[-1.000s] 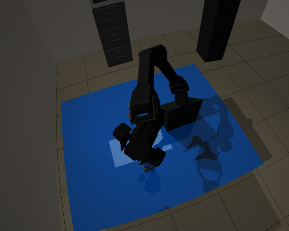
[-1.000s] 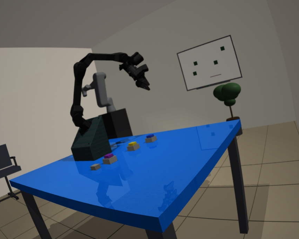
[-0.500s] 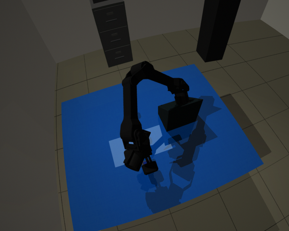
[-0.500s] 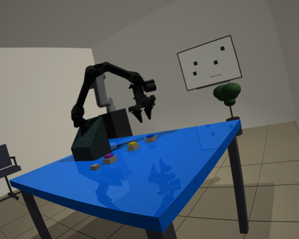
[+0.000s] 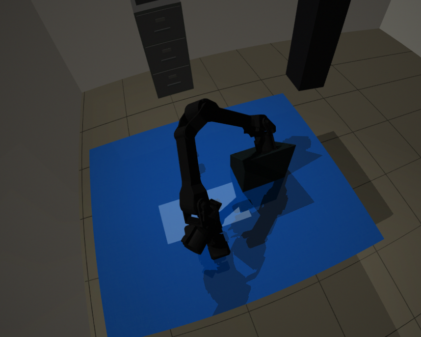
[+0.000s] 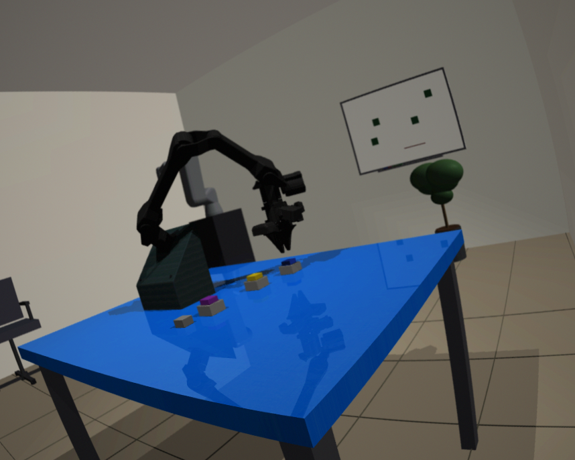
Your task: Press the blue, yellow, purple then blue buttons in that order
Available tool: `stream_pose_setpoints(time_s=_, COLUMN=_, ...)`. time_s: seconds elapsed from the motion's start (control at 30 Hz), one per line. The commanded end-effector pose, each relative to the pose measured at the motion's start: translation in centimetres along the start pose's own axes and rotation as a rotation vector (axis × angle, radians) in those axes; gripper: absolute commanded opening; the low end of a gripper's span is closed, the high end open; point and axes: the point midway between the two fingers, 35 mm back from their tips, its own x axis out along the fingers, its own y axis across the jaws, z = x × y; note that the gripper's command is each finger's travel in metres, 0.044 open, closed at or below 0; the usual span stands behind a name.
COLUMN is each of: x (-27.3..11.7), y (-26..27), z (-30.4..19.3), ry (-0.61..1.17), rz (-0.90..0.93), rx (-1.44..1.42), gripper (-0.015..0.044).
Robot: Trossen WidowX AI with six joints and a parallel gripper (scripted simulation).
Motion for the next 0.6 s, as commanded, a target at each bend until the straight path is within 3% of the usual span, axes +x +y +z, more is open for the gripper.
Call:
stream_pose_setpoints(time_s=0.0, x=0.0, y=0.0, z=0.1, ry=-0.005, rz=-0.003, rx=-0.006, gripper=0.002)
stream_pose_setpoints(time_s=0.57, x=1.8, y=0.0, z=0.1, ry=-0.005, rz=-0.003, rx=-0.006, gripper=0.002)
